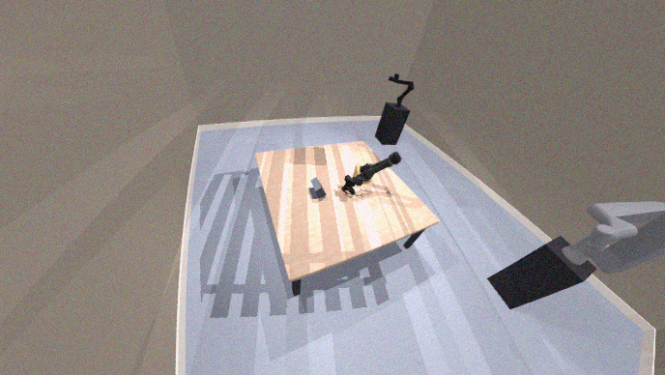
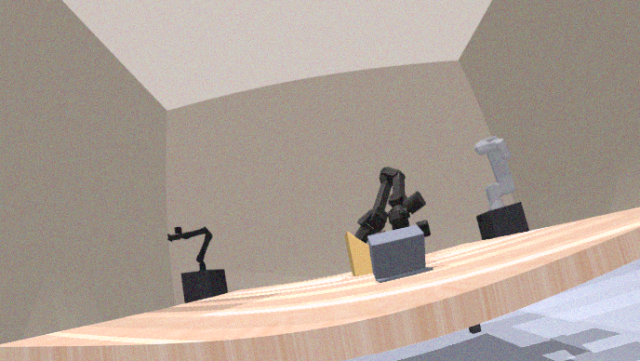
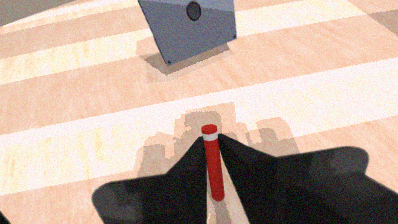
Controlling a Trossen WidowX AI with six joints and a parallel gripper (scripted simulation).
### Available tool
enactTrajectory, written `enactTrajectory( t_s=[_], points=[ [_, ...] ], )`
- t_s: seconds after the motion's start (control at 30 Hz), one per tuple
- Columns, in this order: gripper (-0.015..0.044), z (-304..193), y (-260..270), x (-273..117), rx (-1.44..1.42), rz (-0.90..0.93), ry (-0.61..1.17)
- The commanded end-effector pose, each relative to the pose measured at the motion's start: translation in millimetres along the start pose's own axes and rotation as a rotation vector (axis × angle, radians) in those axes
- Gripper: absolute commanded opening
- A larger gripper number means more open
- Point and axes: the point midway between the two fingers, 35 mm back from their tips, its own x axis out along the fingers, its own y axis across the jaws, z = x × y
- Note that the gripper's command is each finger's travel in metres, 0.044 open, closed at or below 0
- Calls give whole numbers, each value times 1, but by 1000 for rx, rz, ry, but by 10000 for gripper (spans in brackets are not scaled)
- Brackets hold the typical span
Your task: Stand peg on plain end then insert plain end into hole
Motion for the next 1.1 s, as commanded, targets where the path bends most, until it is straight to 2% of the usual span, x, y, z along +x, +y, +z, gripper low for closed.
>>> enactTrajectory(
  t_s=[0.0,1.07],
  points=[
    [49,-1,-2,-3,5,-3,-41],
    [49,-15,-2,-19,7,-4,-317]
  ],
)
